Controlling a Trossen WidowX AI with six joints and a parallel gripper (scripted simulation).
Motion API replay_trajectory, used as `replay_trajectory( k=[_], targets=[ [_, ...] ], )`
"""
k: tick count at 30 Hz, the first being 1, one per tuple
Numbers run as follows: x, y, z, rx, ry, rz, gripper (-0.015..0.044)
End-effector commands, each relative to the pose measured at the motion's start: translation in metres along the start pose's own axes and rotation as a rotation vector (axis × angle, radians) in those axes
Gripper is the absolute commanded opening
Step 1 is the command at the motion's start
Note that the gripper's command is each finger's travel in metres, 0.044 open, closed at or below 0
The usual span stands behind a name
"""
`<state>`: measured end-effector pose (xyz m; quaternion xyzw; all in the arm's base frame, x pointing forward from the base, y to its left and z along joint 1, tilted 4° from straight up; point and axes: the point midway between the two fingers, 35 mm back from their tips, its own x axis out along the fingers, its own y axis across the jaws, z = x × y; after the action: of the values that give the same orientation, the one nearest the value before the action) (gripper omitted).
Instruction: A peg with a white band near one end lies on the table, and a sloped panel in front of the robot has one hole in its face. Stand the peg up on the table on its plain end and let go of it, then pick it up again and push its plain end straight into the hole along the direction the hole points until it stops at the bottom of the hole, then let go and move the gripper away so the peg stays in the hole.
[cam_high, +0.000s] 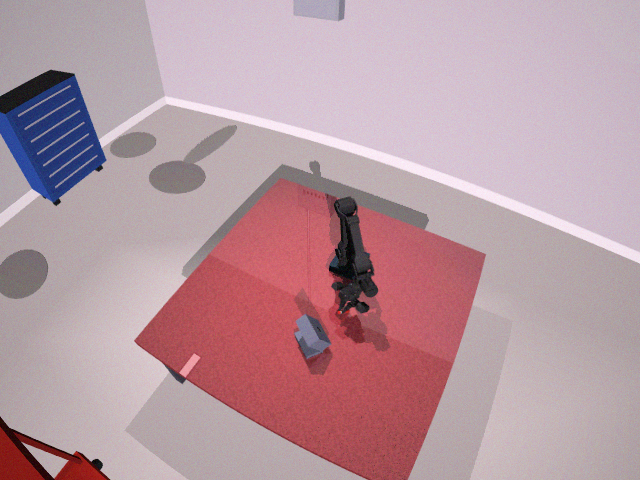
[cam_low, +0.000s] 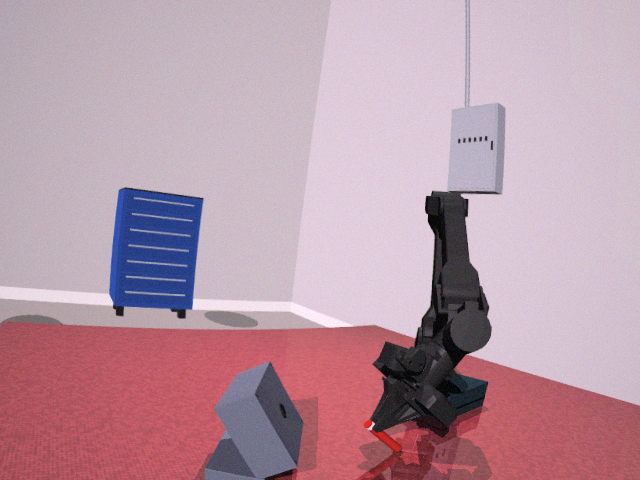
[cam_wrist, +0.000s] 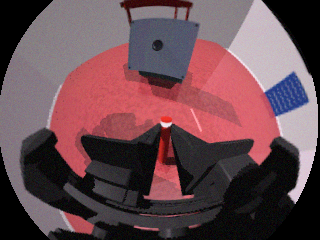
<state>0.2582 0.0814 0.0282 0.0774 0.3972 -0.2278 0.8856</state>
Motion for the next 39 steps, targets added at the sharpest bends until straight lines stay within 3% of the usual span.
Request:
replay_trajectory(
  k=[1,39],
  targets=[
    [-0.002,-0.002,-0.003,0.002,-0.032,-0.004,0.0049],
    [-0.021,-0.002,-0.02,-0.001,-0.359,-0.004,0.0049]
  ],
)
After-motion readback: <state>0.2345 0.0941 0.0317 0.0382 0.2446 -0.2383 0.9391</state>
